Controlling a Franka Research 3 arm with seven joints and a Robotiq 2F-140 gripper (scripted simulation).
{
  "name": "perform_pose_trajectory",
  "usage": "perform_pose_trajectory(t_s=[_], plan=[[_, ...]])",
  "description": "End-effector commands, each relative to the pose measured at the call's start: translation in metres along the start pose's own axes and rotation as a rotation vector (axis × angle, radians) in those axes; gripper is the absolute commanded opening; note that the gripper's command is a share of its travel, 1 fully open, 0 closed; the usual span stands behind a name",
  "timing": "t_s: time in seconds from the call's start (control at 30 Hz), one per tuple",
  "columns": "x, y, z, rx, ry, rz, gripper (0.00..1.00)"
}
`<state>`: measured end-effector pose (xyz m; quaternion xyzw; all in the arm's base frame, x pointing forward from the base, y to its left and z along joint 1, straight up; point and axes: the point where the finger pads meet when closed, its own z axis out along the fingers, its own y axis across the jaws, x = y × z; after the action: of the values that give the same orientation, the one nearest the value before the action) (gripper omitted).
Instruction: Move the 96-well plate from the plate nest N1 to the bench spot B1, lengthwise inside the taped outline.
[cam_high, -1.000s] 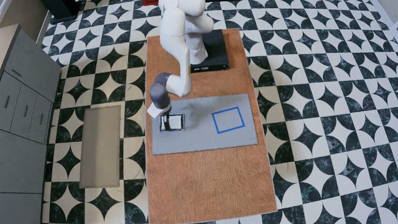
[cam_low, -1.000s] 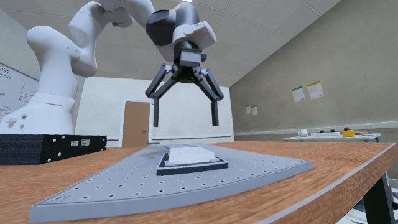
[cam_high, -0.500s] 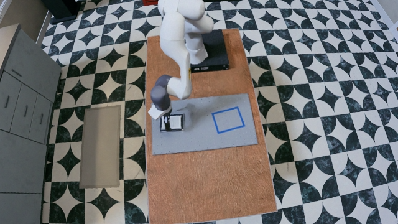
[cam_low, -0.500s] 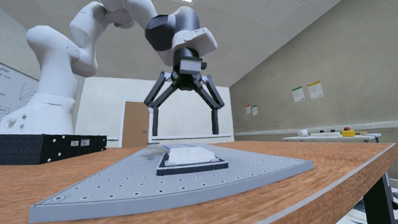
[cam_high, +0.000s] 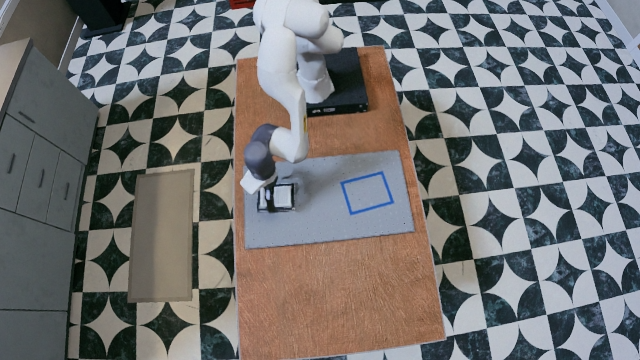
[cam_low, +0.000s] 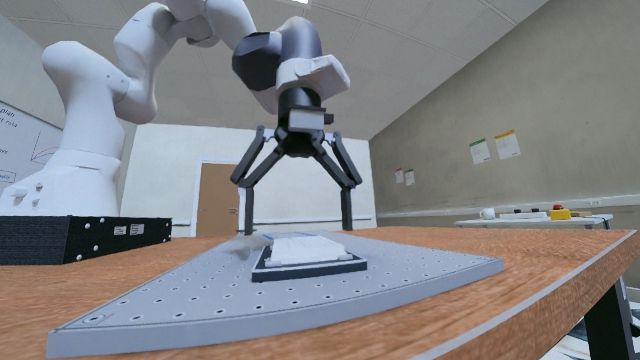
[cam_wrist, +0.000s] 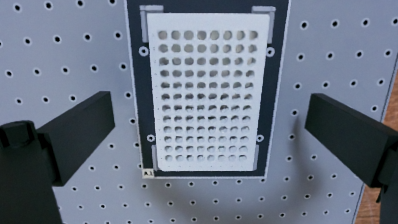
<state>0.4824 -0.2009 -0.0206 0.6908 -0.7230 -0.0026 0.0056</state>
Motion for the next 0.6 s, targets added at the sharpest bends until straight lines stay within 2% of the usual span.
perform_pose_trajectory(t_s=[0.0,0.57], plan=[[0.0008,-0.0022,0.0061,0.007,0.001,-0.004,1.0],[0.0008,-0.0022,0.0094,0.007,0.001,-0.004,1.0]])
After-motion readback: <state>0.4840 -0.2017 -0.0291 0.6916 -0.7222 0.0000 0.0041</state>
